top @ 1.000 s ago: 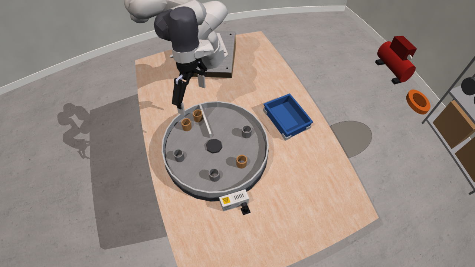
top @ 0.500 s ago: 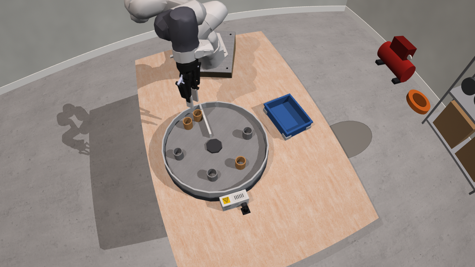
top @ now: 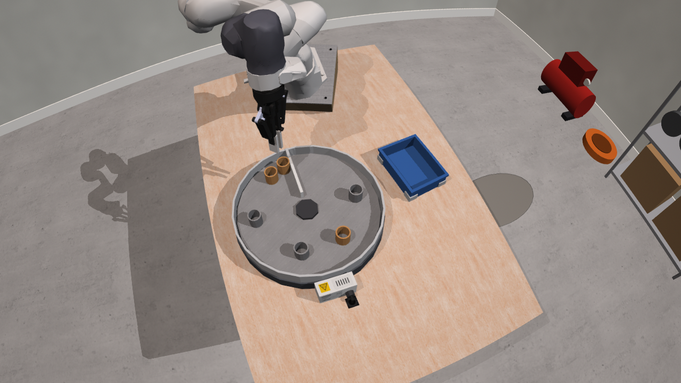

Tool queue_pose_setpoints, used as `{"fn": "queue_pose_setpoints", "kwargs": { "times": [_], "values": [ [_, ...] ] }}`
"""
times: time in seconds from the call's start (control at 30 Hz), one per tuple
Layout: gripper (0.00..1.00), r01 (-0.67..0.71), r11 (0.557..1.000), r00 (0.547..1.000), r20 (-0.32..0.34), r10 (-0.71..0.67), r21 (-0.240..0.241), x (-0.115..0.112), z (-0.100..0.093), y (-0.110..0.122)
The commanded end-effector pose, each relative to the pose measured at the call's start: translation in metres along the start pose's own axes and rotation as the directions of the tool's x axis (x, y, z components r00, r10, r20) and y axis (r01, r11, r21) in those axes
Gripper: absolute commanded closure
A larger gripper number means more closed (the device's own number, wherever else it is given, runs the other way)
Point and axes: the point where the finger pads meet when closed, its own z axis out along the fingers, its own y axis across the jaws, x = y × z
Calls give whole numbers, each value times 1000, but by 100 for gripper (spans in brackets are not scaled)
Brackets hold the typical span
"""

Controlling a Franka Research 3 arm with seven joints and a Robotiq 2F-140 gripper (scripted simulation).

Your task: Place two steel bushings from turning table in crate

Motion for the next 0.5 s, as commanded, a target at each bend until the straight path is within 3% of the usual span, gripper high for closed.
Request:
{"fn": "queue_pose_setpoints", "kwargs": {
  "times": [0.0, 0.47],
  "values": [
    [93, 7, 1000, 1000, -4, -7, 2, 1, 0, -1],
    [90, 7, 1000, 1000, -4, -7, 2, 1, 0, -1]
  ]
}}
